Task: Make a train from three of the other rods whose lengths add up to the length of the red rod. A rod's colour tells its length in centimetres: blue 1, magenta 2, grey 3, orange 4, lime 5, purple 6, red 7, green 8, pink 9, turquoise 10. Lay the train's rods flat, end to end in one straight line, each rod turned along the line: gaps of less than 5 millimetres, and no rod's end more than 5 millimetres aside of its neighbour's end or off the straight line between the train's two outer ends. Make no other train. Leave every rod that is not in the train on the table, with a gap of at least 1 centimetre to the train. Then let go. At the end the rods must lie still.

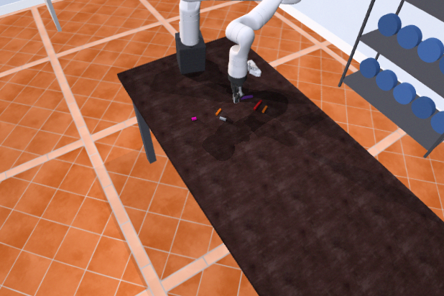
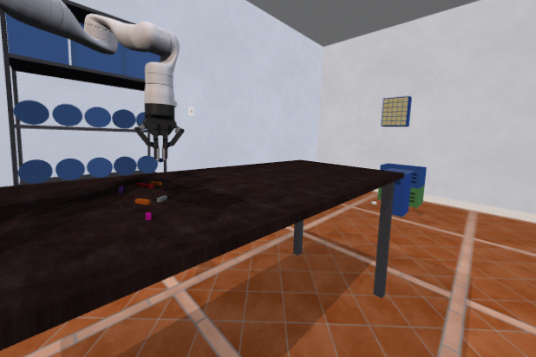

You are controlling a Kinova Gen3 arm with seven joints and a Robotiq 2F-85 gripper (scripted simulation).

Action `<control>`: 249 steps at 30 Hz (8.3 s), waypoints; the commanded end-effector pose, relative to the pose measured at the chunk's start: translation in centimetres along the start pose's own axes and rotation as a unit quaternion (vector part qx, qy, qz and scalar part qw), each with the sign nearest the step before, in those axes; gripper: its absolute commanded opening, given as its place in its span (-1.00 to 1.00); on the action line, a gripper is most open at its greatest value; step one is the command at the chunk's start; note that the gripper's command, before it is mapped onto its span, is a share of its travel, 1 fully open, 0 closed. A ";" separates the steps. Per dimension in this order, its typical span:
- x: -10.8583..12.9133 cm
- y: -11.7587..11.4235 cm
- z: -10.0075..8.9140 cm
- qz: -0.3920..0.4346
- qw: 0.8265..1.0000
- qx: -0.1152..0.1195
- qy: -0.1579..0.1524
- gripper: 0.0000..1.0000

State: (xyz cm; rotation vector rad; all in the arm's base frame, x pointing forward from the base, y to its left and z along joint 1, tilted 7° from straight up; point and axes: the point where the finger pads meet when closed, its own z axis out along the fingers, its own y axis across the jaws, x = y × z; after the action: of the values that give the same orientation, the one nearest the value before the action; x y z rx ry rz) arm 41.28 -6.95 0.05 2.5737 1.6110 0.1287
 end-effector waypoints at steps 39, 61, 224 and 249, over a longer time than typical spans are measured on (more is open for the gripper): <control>0.0 0.2 8.5 -0.003 1.000 0.001 -0.005 -0.91; 0.0 0.2 8.8 -0.003 1.000 0.001 -0.005 -0.91; -0.3 0.5 8.8 -0.008 1.000 0.001 -0.005 -0.91; -0.3 0.5 8.8 -0.008 1.000 0.001 -0.005 -0.91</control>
State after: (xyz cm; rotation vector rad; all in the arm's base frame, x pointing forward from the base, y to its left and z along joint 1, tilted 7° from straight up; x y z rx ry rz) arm 42.54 -7.53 -8.65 2.5691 1.6234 0.1115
